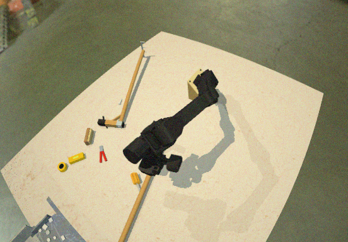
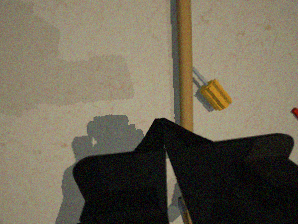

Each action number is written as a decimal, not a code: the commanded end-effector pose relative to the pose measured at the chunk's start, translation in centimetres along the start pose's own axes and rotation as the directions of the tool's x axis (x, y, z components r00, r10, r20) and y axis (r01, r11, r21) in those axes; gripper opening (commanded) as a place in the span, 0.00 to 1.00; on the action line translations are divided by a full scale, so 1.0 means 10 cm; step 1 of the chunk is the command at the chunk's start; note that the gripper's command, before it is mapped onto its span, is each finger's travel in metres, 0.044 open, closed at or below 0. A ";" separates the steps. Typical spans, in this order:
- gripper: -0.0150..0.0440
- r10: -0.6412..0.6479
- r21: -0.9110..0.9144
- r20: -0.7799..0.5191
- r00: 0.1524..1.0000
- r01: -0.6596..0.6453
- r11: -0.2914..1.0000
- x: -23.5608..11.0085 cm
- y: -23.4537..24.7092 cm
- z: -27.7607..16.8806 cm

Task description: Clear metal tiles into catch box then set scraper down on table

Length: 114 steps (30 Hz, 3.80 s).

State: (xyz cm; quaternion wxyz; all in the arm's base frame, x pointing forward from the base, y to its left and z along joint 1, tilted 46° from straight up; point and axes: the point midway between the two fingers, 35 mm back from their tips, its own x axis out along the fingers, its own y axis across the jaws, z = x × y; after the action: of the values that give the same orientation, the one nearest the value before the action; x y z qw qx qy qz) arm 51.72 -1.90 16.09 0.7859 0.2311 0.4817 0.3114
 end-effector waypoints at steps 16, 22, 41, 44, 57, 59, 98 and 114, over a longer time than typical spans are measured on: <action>0.25 -0.007 0.021 -0.018 1.000 0.007 1.000 0.34 -0.01 -0.07; 0.25 -0.008 0.028 -0.021 1.000 0.008 1.000 0.46 -0.01 -0.10; 0.25 -0.010 0.052 -0.030 1.000 0.012 0.999 0.83 0.01 -0.21; 0.25 -0.010 0.056 -0.031 0.999 0.012 0.998 0.89 0.02 -0.23; 0.25 -0.011 0.069 -0.035 0.999 0.013 0.998 1.07 0.03 -0.32; 0.25 -0.011 0.069 -0.035 0.999 0.013 0.998 1.07 0.01 -0.31; 0.25 -0.015 0.068 -0.037 0.999 0.018 0.997 1.09 -0.37 -0.29; 0.25 -0.016 0.068 -0.038 0.999 0.019 0.997 1.10 -0.53 -0.29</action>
State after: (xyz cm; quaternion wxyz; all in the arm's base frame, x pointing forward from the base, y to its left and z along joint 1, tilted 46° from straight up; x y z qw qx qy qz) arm 54.10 2.98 4.98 0.7694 0.2488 0.5093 0.2946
